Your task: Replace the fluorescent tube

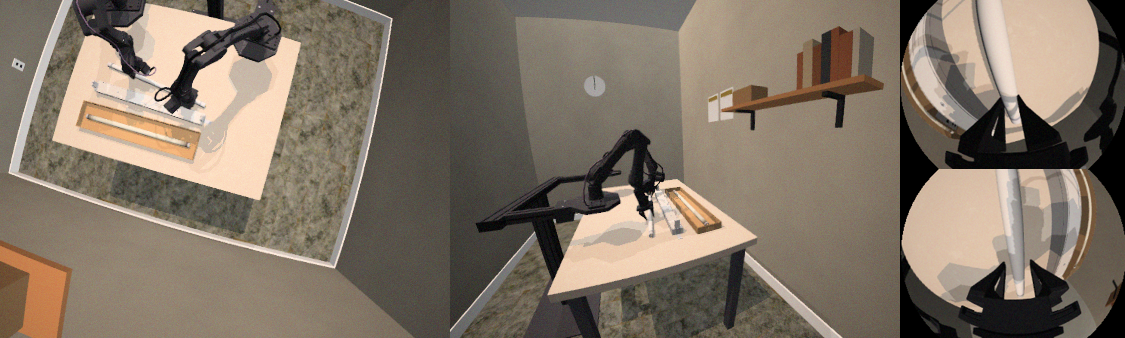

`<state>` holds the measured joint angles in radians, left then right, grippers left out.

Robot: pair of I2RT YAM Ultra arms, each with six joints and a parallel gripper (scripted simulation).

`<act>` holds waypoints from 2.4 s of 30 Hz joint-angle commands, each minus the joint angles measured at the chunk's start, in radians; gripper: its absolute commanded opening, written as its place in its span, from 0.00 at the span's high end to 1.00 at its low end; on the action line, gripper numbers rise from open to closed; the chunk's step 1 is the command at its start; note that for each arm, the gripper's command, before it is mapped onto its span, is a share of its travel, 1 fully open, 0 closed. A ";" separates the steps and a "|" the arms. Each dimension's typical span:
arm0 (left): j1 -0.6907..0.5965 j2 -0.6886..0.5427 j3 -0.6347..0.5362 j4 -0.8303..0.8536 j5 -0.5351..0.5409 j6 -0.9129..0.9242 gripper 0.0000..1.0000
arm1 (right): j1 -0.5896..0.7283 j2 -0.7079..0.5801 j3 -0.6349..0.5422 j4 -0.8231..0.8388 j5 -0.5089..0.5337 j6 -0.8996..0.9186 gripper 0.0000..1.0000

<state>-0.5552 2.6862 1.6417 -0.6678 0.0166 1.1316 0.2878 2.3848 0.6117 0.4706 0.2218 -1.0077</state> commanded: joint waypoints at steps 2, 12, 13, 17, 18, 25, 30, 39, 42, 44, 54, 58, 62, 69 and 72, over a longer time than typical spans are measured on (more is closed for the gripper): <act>-0.006 -0.020 0.015 -0.003 0.015 -0.001 0.89 | 0.021 -0.059 -0.039 -0.041 0.014 0.019 0.51; -0.006 -0.020 0.015 -0.003 0.015 -0.001 0.89 | 0.045 -0.200 -0.075 -0.124 0.007 0.041 0.51; -0.006 -0.020 0.015 -0.003 0.015 -0.001 0.89 | 0.045 -0.200 -0.075 -0.124 0.007 0.041 0.51; -0.006 -0.020 0.015 -0.003 0.015 -0.001 0.89 | 0.061 -0.281 -0.112 -0.207 0.024 0.063 0.51; -0.006 -0.020 0.015 -0.003 0.015 -0.001 0.89 | 0.065 -0.301 -0.115 -0.222 0.025 0.067 0.51; -0.006 -0.020 0.015 -0.003 0.015 -0.001 0.89 | 0.045 -0.258 -0.112 -0.152 0.003 0.059 0.51; -0.006 -0.020 0.015 -0.003 0.015 -0.001 0.89 | 0.044 -0.281 -0.091 -0.166 0.003 0.058 0.51; -0.006 -0.020 0.015 -0.003 0.015 -0.001 0.89 | -0.070 -0.256 0.089 -0.607 -0.196 -0.066 0.51; -0.006 -0.020 0.015 -0.003 0.015 -0.001 0.89 | -0.084 -0.220 0.155 -0.596 -0.168 -0.066 0.51; -0.006 -0.020 0.015 -0.003 0.015 -0.001 0.89 | -0.109 -0.215 0.195 -0.661 -0.195 -0.082 0.51; -0.006 -0.020 0.015 -0.003 0.015 -0.001 0.89 | -0.107 -0.237 0.226 -0.636 -0.161 -0.058 0.51; -0.006 -0.020 0.015 -0.003 0.015 -0.001 0.89 | -0.097 -0.239 0.230 -0.644 -0.171 -0.060 0.51; -0.006 -0.020 0.015 -0.003 0.015 -0.001 0.89 | -0.099 -0.160 0.231 -0.605 -0.180 -0.074 0.51; -0.006 -0.020 0.015 -0.003 0.015 -0.001 0.89 | -0.106 -0.100 0.239 -0.520 -0.184 -0.083 0.51; -0.006 -0.020 0.015 -0.003 0.015 -0.001 0.89 | -0.123 -0.066 0.246 -0.495 -0.185 -0.085 0.51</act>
<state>-0.5552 2.6862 1.6417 -0.6678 0.0166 1.1316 0.1806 2.3005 0.8345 -0.0746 0.0502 -1.0813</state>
